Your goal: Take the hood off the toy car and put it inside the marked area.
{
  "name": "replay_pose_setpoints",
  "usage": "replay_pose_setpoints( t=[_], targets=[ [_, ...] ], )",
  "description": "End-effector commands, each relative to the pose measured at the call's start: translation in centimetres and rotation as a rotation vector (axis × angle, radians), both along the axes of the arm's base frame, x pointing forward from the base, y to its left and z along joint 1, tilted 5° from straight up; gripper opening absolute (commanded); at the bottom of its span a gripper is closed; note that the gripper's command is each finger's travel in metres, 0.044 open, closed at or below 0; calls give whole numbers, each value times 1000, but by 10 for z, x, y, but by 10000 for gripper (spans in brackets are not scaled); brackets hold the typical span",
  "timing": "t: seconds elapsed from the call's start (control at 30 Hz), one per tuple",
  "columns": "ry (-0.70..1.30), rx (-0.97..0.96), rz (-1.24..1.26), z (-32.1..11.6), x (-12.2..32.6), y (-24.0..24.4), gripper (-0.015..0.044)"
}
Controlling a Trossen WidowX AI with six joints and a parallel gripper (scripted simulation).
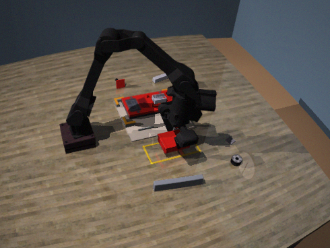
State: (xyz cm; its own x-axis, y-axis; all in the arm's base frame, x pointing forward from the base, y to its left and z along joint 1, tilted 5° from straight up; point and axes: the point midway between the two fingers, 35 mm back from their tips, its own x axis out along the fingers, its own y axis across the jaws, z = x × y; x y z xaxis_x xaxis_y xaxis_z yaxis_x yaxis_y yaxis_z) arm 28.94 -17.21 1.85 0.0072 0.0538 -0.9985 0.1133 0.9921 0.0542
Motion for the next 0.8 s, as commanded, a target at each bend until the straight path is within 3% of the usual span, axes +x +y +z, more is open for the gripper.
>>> replay_pose_setpoints(
  t=[0.0, 0.77],
  targets=[
    [5, -1, -3, -4, -1, 0, 0],
    [5, -1, -3, -14, -2, 1, 0]
  ],
)
